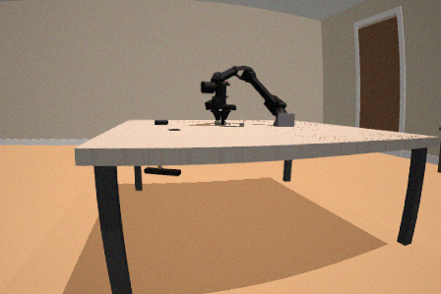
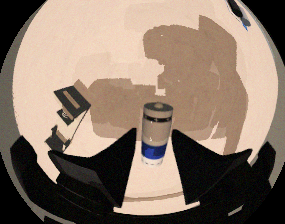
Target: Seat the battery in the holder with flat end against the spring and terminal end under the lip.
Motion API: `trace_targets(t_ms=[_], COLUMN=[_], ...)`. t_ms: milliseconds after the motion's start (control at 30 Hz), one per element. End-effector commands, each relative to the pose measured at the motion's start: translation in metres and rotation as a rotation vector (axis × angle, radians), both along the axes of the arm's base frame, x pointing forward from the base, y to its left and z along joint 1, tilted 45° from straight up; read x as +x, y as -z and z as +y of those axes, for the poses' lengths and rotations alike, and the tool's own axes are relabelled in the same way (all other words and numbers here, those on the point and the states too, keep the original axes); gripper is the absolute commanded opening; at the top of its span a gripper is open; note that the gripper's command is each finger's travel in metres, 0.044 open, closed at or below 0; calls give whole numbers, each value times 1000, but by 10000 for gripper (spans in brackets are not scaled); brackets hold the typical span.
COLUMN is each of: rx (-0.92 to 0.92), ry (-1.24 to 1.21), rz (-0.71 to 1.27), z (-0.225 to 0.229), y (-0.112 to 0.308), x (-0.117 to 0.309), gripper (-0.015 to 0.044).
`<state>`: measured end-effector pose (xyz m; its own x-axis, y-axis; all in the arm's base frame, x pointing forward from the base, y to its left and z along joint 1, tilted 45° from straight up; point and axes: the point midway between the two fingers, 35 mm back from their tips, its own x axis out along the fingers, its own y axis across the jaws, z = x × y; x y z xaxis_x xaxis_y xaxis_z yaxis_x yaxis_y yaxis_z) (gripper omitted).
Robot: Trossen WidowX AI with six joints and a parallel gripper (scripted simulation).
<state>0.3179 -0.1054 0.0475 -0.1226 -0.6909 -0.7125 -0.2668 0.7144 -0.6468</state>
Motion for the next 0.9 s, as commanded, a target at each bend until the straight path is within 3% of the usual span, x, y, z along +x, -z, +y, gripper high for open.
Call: trace_targets(t_ms=[0,267,633,867], rx=[-6,-6,-2,50], ry=[-4,-4,-10,-276], rz=[8,8,15,268], z=[-1,0,34,51], y=[1,0,-34,-25], x=[-2,-1,5,3], gripper=[107,83,83,83])
